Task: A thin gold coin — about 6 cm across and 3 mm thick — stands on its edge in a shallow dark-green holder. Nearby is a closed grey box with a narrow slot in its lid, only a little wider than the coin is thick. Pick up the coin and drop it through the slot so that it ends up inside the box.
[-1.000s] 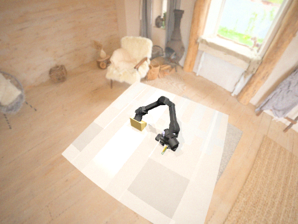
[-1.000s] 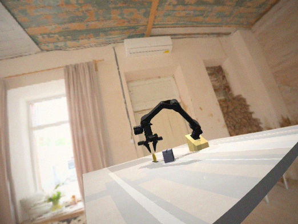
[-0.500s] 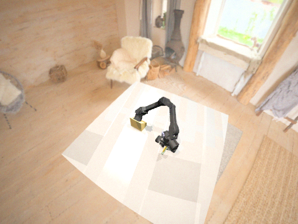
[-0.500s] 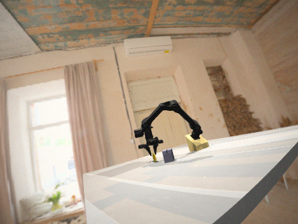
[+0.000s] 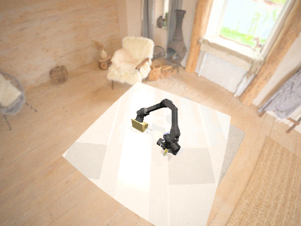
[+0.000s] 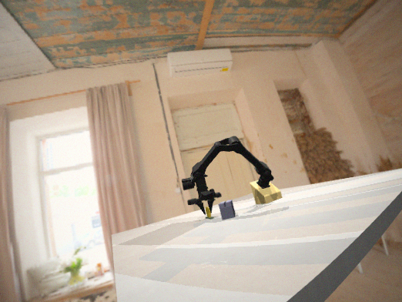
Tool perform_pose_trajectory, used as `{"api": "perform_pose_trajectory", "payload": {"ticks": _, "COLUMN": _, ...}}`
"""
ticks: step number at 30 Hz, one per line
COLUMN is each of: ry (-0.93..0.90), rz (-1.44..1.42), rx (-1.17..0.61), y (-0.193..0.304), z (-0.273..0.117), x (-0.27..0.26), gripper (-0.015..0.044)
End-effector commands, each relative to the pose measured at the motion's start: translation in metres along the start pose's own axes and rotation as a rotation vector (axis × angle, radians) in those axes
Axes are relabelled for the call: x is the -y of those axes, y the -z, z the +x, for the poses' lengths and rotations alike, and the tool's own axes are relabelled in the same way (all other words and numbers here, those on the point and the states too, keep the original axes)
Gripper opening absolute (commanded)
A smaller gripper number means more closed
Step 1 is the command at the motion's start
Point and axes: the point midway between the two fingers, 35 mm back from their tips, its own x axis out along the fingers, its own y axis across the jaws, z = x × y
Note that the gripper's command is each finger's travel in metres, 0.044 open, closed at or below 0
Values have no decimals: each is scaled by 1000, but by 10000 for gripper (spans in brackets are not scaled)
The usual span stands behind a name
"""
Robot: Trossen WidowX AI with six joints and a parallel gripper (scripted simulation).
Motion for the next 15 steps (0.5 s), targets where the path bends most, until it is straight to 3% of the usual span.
{"api": "perform_pose_trajectory", "payload": {"ticks": 1, "ry": -2, "rz": 7, "rx": 5, "y": 0, "z": 7, "x": -2, "gripper": 161}}
{"api": "perform_pose_trajectory", "payload": {"ticks": 8, "ry": -2, "rz": 7, "rx": 7, "y": -1, "z": 15, "x": -2, "gripper": 161}}
{"api": "perform_pose_trajectory", "payload": {"ticks": 14, "ry": -2, "rz": 7, "rx": 7, "y": -1, "z": 15, "x": -2, "gripper": 3}}
{"api": "perform_pose_trajectory", "payload": {"ticks": 15, "ry": -2, "rz": 7, "rx": 7, "y": -1, "z": 15, "x": -2, "gripper": 0}}
